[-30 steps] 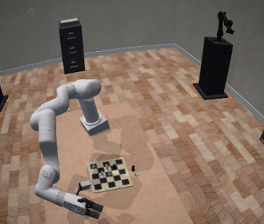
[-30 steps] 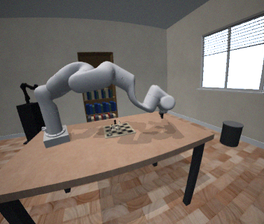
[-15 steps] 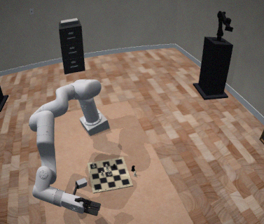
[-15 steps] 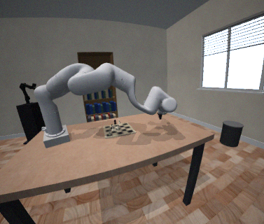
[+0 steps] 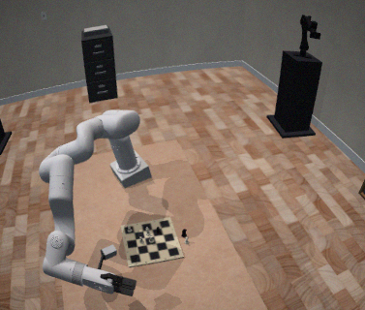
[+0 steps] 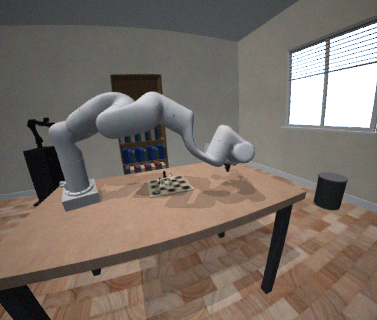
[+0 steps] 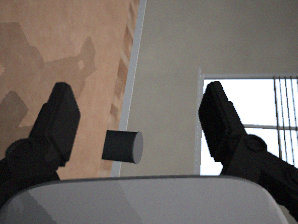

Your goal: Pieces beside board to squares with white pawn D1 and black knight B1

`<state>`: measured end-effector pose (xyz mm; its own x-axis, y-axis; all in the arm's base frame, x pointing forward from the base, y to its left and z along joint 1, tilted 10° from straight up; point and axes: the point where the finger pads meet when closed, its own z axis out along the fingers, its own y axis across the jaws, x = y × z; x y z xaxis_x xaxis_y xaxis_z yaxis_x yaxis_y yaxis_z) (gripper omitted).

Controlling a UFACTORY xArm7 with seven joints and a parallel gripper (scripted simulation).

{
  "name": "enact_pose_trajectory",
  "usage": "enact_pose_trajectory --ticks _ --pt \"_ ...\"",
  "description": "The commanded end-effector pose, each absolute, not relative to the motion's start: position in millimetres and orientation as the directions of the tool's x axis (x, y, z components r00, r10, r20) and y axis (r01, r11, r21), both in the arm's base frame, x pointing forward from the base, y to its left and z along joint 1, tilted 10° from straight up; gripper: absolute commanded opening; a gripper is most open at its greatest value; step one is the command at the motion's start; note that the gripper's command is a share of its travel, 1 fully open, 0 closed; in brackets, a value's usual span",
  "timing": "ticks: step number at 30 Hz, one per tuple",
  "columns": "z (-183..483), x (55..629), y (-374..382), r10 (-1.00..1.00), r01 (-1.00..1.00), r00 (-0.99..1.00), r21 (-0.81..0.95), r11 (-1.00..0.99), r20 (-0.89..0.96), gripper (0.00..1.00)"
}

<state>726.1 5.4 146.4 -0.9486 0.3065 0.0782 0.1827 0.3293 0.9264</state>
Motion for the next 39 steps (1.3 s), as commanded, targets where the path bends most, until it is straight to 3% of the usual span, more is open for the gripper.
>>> enact_pose_trajectory --ticks 1,39 --pt "146 704 -13 0.263 0.29 -0.94 0.915 0.281 0.217 1.0" --pt "142 676 -33 0.215 0.407 -0.908 0.879 0.248 0.36 1.0"
